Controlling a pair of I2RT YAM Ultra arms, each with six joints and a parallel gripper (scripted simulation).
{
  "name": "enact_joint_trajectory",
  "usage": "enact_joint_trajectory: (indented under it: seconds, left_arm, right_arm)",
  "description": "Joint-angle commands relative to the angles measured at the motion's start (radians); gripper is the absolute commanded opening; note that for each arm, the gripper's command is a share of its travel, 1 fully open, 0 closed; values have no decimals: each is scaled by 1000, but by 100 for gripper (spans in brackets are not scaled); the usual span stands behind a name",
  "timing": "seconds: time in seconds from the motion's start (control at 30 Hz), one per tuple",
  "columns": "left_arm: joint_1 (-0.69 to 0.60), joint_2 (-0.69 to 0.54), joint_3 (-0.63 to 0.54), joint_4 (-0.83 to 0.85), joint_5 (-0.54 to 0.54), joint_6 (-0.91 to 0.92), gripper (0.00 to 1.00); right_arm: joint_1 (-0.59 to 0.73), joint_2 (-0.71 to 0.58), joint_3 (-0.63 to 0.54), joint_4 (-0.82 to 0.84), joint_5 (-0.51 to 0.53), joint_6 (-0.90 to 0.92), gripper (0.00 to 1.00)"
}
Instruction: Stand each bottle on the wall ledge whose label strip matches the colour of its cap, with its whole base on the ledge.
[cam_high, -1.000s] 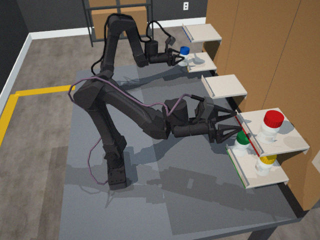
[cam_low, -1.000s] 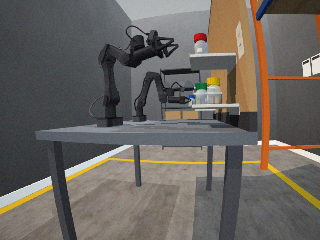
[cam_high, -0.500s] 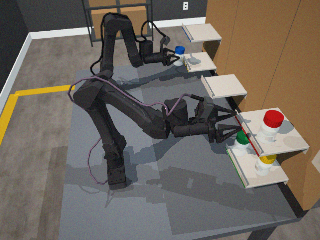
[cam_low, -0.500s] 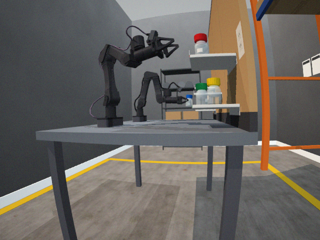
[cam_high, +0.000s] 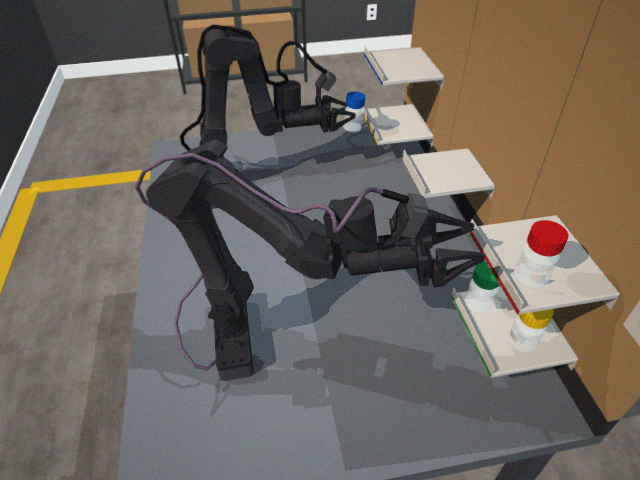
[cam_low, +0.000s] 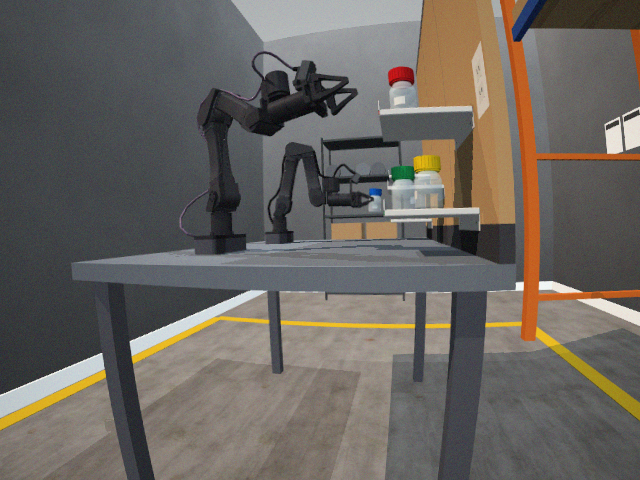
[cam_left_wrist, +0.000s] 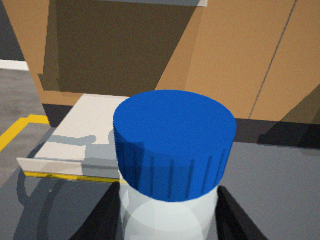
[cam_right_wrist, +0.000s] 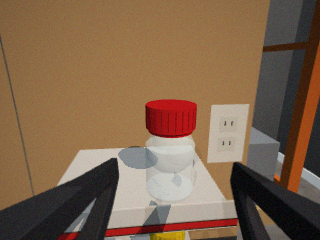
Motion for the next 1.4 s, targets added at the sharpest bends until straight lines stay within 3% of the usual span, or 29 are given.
enact_joint_trajectory:
  seconds: [0.0, 0.33, 0.43, 0.6, 0.83, 0.9, 1.0, 1.2, 1.37]
  left_arm:
    - [13, -39, -12, 56, 8, 3, 49]
    - [13, -47, -15, 42, 11, 2, 49]
    - [13, -48, -15, 41, 8, 2, 49]
    - [13, -53, -14, 4, 8, 2, 49]
    - [13, -229, 39, -317, 8, -1, 49]
    - [13, -229, 39, -317, 8, -1, 49]
    - [13, -357, 89, -487, 8, -1, 49]
    - [13, -554, 243, -792, 7, -2, 49]
    - [13, -610, 403, -985, 7, -1, 49]
  right_arm:
    - [-1, -11, 20, 19, -9, 3, 70]
    - [-1, -11, 20, 19, -9, 3, 70]
    - [-7, -24, 0, -54, -24, -20, 100]
    - [-31, -86, -81, -221, -37, -82, 100]
    - [-75, -192, -170, -423, -27, -164, 100]
    - [-75, -192, -170, -423, -27, -164, 100]
    - [-83, -209, -172, -460, -21, -176, 100]
    - [-86, -215, -187, -466, -20, -178, 100]
    - [-86, -215, -187, -460, -20, -177, 100]
